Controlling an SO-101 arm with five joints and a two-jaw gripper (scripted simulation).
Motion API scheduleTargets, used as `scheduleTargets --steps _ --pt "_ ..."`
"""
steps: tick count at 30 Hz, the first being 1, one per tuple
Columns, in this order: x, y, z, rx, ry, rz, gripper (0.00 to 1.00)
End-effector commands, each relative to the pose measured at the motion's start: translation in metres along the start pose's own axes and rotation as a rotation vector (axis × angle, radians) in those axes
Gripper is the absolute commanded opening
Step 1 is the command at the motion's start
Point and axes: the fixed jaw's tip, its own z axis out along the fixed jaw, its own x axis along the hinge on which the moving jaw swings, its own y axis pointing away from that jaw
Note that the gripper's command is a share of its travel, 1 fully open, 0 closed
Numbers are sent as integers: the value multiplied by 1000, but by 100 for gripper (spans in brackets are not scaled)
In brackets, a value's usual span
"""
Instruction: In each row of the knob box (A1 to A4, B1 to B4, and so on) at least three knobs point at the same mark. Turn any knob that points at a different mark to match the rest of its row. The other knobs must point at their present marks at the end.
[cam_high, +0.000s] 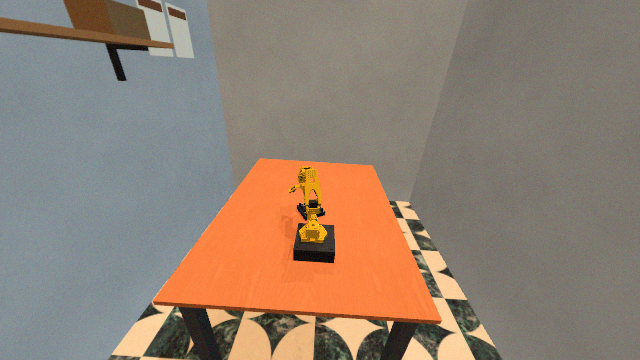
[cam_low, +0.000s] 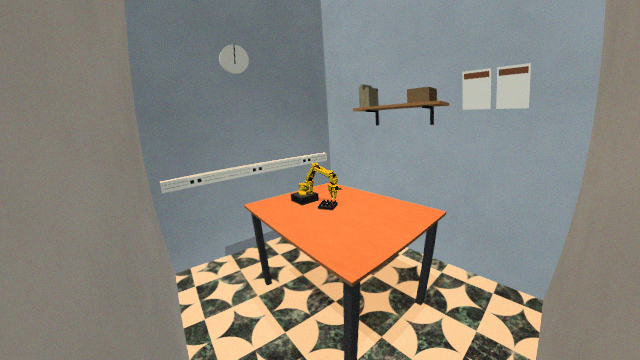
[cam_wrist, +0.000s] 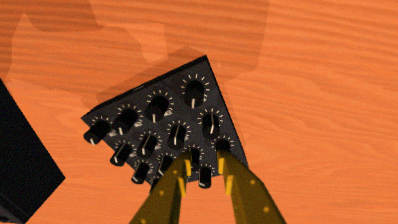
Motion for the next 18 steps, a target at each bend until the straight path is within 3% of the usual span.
scheduleTargets --steps 1,7,18 --pt "-2 -2 -6 23 -4 1 8" --pt "-2 5 -8 23 -4 1 8" --pt "2 39 -10 23 -4 1 8"
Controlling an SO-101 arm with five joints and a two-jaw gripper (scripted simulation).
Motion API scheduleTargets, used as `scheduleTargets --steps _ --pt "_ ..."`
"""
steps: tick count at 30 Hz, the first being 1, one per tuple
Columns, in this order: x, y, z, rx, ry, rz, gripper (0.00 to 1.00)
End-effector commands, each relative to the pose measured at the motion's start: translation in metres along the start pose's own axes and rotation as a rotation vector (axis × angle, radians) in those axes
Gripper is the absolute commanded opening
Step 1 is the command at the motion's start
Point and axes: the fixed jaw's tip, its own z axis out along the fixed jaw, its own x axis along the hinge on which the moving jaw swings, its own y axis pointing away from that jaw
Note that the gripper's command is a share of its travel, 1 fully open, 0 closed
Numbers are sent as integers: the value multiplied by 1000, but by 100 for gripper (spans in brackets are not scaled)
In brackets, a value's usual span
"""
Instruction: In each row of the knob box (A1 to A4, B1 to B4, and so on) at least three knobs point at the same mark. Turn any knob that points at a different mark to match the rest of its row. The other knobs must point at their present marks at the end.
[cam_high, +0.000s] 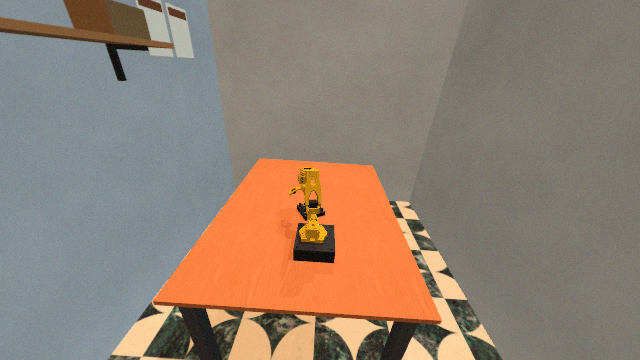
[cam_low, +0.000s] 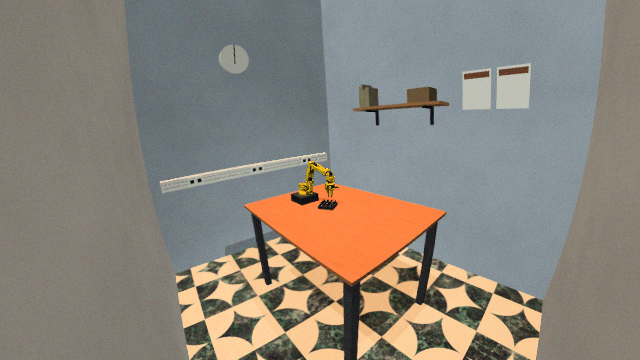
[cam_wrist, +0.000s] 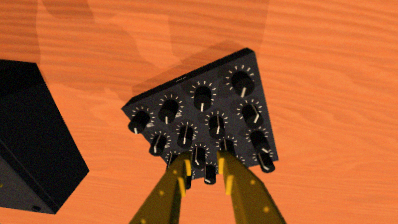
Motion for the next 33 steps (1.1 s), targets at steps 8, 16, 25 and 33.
scheduleTargets --steps 8,16,25,33 --pt "2 35 1 35 -5 1 8" --pt "2 38 1 35 -5 1 8" --pt "2 38 1 35 -5 25 8" --pt "2 38 1 35 -6 88 8"
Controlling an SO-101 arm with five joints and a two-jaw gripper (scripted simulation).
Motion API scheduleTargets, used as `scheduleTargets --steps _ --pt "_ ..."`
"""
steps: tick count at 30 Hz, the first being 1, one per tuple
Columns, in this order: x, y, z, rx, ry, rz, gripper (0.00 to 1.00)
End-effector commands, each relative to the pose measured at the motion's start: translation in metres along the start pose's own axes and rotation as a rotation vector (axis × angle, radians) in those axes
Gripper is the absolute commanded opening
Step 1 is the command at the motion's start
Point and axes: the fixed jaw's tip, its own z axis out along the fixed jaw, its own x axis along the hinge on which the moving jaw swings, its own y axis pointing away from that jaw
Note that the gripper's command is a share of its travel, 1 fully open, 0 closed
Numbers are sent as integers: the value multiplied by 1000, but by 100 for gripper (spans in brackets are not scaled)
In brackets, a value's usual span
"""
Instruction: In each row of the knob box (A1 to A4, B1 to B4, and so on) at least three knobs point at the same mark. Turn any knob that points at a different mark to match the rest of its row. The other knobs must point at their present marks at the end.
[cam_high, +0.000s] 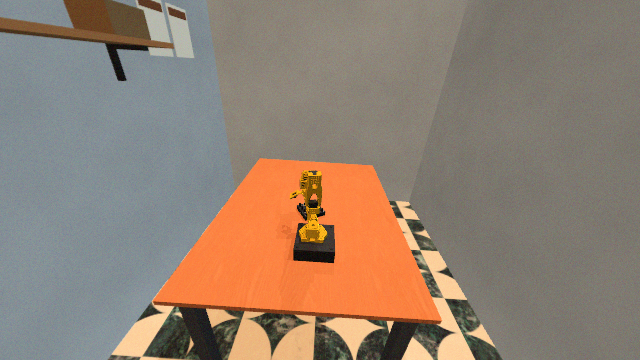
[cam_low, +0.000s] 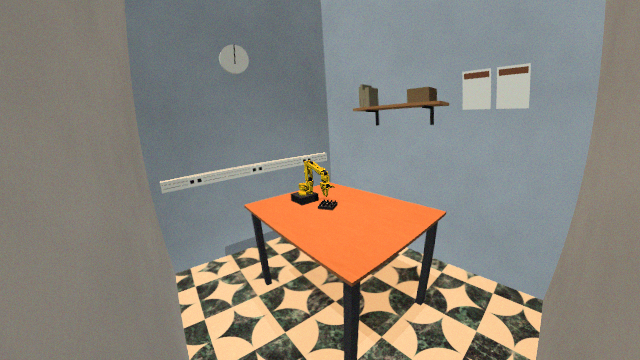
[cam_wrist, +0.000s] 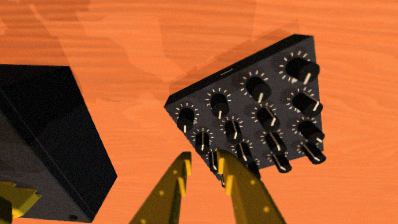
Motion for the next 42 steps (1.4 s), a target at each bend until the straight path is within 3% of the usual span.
scheduleTargets --steps 1,16,42 --pt "-1 0 -1 9 -3 40 8" --pt "0 0 -1 9 -5 369 8" --pt "4 -7 -1 6 -9 1343 9"
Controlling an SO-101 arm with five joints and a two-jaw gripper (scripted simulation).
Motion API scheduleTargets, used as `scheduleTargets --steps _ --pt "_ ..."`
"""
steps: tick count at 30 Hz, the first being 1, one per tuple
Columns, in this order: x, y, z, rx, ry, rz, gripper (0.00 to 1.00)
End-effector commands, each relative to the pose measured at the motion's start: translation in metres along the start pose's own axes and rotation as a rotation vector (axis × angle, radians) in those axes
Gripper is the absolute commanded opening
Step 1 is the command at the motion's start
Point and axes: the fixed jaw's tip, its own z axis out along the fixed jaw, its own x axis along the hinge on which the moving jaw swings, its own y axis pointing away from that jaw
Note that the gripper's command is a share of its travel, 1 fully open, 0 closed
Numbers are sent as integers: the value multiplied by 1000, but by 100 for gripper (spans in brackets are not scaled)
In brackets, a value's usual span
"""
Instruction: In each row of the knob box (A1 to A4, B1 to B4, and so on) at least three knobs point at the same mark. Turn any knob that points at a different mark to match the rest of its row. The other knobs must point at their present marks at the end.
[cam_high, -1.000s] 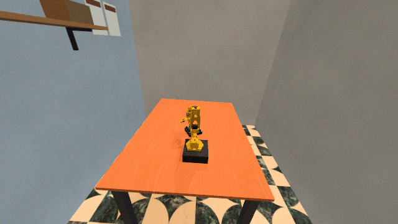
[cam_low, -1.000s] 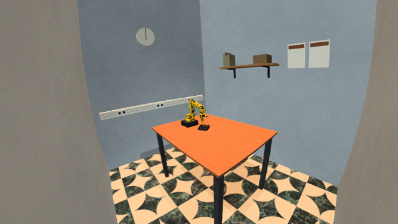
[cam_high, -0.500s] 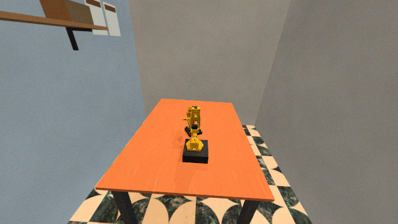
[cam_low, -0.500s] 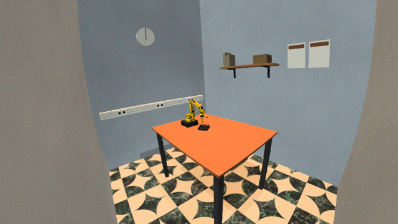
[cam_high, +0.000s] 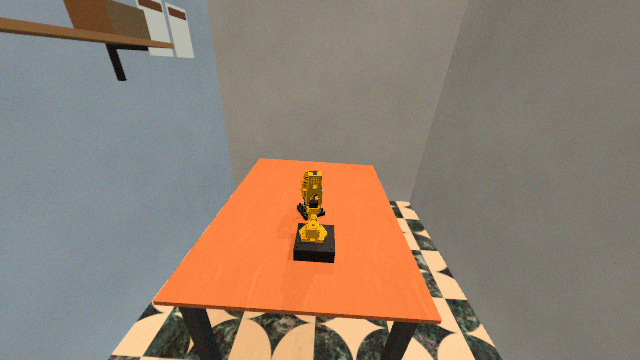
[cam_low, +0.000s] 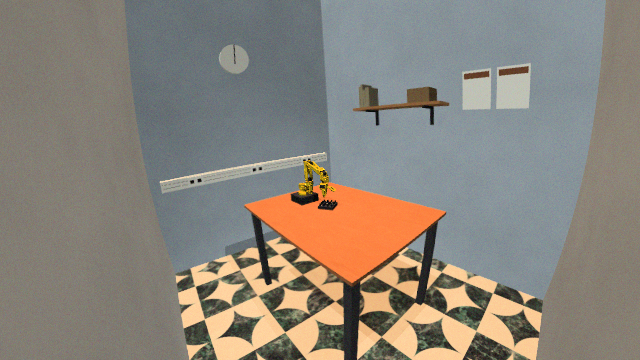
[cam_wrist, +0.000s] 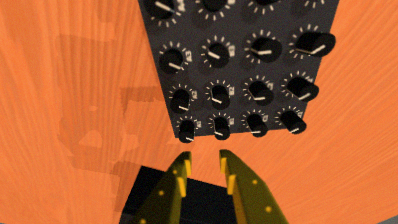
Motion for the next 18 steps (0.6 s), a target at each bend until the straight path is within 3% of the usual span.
scheduleTargets --steps 1,18 --pt "0 -3 -1 1 -10 175 9" --pt "-2 -8 -1 -2 -10 632 9"
